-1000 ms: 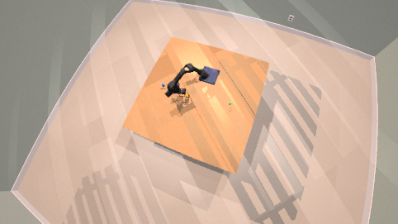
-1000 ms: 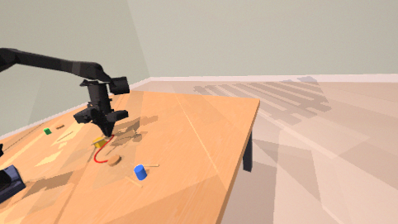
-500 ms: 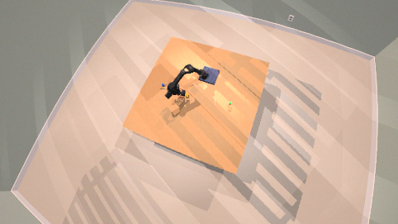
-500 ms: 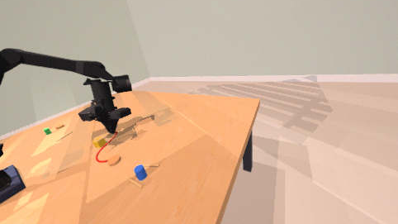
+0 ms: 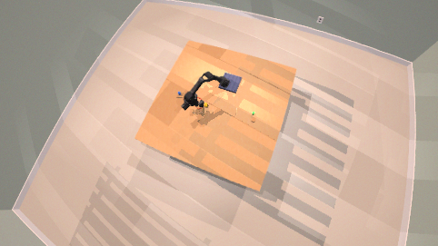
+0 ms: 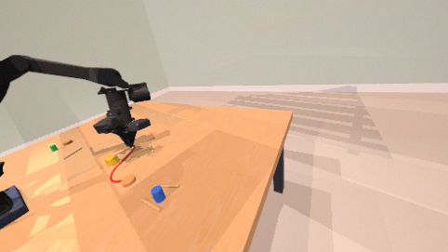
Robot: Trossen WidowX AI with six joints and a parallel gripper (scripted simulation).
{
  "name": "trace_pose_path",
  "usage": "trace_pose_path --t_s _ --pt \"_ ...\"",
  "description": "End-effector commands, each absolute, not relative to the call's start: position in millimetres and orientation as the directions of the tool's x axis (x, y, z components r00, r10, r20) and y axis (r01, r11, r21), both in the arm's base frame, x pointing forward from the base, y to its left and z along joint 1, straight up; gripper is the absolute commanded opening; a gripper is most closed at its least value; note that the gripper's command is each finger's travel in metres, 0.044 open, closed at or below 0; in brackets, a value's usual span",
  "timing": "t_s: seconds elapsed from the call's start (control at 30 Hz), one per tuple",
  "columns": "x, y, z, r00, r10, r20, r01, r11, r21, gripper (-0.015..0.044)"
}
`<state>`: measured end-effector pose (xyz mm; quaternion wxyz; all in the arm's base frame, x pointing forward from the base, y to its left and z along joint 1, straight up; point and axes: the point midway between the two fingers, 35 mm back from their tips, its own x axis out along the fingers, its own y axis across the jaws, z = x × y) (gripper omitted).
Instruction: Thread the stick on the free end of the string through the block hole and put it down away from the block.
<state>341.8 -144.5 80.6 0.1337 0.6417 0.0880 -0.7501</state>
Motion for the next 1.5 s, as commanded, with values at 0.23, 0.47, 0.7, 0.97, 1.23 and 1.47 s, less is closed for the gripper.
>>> trace_pose_path --t_s 0.23,0.47,0.7,0.97,1.23,1.47 --pt "355 -138 80 -0.116 -0.079 -0.990 0.313 -0.949 0.039 0.0000" --pt "363 -133 80 -0.103 -0.075 -0.992 0.317 -0.948 0.038 0.0000" --pt "370 -129 80 -0.090 -0.070 -0.993 0.315 -0.948 0.039 0.0000" --pt "379 -123 81 -0.075 -0.065 -0.995 0.313 -0.949 0.038 0.0000" --pt "387 -118 81 -0.058 -0.059 -0.997 0.314 -0.949 0.038 0.0000" --pt "394 -113 81 -0.044 -0.055 -0.998 0.315 -0.948 0.038 0.0000"
